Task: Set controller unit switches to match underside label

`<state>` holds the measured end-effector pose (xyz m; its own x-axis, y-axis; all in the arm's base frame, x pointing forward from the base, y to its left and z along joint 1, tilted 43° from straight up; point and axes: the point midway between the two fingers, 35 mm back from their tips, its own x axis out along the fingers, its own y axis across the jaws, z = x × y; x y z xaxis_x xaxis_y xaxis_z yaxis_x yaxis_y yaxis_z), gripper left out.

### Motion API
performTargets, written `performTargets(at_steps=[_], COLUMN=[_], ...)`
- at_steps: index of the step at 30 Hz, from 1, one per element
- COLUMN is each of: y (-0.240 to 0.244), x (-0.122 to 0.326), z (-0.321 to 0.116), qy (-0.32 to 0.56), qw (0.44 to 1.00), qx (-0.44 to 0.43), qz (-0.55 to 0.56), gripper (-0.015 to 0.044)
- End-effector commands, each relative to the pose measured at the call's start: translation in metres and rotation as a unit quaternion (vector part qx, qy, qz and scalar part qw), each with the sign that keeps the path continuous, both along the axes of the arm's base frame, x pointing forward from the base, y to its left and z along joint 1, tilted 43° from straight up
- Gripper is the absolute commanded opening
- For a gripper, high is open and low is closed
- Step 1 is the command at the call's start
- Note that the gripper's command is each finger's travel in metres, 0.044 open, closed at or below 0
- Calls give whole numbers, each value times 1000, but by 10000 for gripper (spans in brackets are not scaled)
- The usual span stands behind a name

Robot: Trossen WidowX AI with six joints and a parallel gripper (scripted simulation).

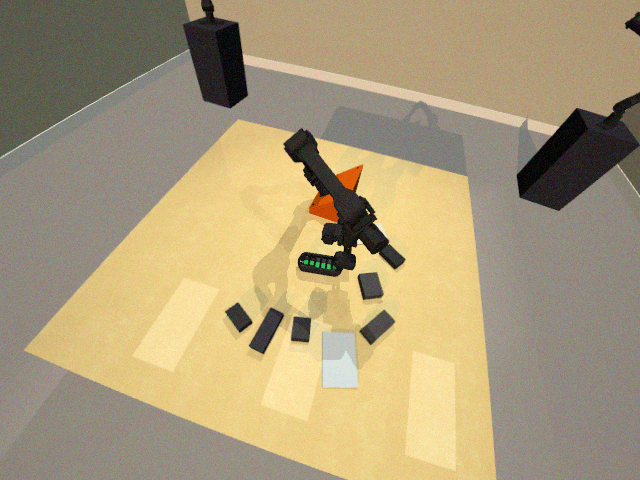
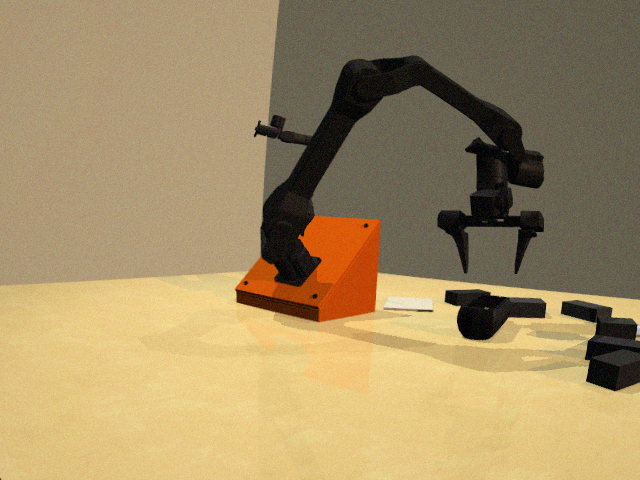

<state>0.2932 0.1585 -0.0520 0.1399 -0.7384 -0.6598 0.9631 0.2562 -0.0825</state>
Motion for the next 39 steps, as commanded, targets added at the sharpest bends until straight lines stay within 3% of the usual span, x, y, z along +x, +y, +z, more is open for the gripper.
performTargets(at_steps=[1,39], y=[4,-30], x=[7,13], z=[2,-38], qy=[11,13], qw=[1000,999], qx=[-19,-24], qz=[-17,-20], gripper=[440,440])
